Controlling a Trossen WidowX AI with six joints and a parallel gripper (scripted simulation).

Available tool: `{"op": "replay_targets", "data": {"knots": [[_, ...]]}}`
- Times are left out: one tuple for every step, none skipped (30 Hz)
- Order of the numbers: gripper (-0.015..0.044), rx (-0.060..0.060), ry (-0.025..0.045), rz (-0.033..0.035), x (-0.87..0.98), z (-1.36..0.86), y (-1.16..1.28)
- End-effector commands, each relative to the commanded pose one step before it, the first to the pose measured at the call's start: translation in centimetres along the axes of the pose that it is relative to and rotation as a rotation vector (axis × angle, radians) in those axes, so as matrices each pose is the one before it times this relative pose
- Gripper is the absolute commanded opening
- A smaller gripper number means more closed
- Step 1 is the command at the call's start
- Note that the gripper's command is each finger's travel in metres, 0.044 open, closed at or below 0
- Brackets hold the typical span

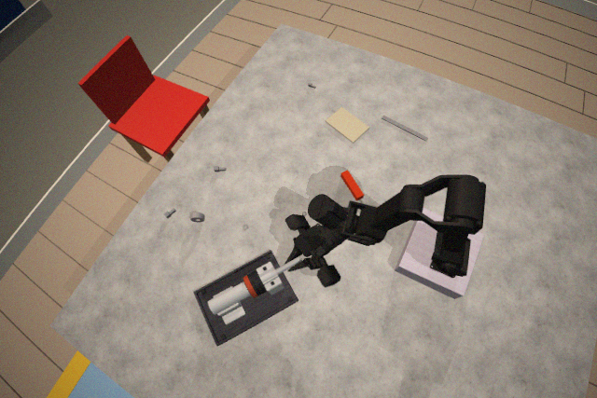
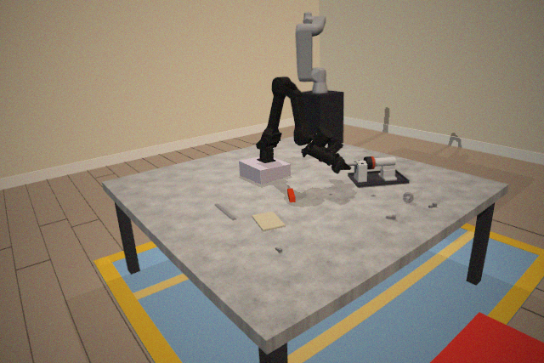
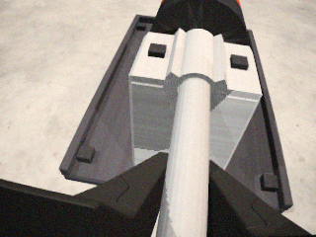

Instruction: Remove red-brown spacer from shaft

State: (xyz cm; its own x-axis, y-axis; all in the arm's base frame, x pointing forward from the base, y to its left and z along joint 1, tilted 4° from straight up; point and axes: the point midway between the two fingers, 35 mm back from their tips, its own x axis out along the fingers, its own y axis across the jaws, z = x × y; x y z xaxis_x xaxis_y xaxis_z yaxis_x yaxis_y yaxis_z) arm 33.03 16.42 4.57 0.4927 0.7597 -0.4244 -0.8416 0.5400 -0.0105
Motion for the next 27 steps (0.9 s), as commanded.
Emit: {"op": "replay_targets", "data": {"knots": [[0.0,-0.0053,-0.0011,0.00305,-0.068,-0.015,0.054],[0.0,0.0,0.00001,0.0,-0.011,-0.007,0.0],[0.0,0.0,0.00001,0.0,-0.011,-0.007,0.0],[0.0,0.0,0.00001,0.0,-0.011,-0.007,0.0],[0.0,0.0,0.00001,0.0,-0.011,-0.007,0.0],[0.0,0.0,0.00001,0.0,-0.011,-0.007,0.0],[0.0,0.0,0.00001,0.0,-0.011,-0.007,0.0],[0.0,0.0,0.00001,0.0,-0.011,-0.007,0.0],[0.0,0.0,0.00001,0.0,-0.011,-0.007,0.0],[0.0,0.0,0.00001,0.0,-0.011,-0.007,0.0],[0.0,0.0,0.00001,0.0,-0.011,-0.007,0.0],[0.0,0.0,0.00001,0.0,-0.011,-0.007,0.0],[0.0,0.0,0.00001,0.0,-0.011,-0.007,0.0],[0.0,0.0,0.00001,0.0,-0.011,-0.007,0.0],[0.0,0.0,0.00001,0.0,-0.011,-0.007,0.0],[0.0,0.0,0.00001,0.0,-0.011,-0.007,0.0],[0.0,0.0,0.00001,0.0,-0.011,-0.007,0.0],[0.0,0.0,0.00001,0.0,-0.011,-0.007,0.0],[0.0,0.0,0.00001,0.0,-0.011,-0.007,0.0],[0.0,0.0,0.00001,0.0,-0.011,-0.007,0.0],[0.0,0.0,0.00001,0.0,-0.011,-0.007,0.0],[0.0,0.0,0.00001,0.0,-0.011,-0.007,0.0],[0.0,0.0,0.00001,0.0,-0.011,-0.007,0.0],[0.0,0.0,0.00001,0.0,-0.011,-0.007,0.0],[0.0,0.0,0.00001,0.0,-0.011,-0.007,0.0],[0.0,0.0,0.00001,0.0,-0.011,-0.007,0.0],[0.0,0.0,0.00001,0.0,-0.011,-0.007,0.0]]}}
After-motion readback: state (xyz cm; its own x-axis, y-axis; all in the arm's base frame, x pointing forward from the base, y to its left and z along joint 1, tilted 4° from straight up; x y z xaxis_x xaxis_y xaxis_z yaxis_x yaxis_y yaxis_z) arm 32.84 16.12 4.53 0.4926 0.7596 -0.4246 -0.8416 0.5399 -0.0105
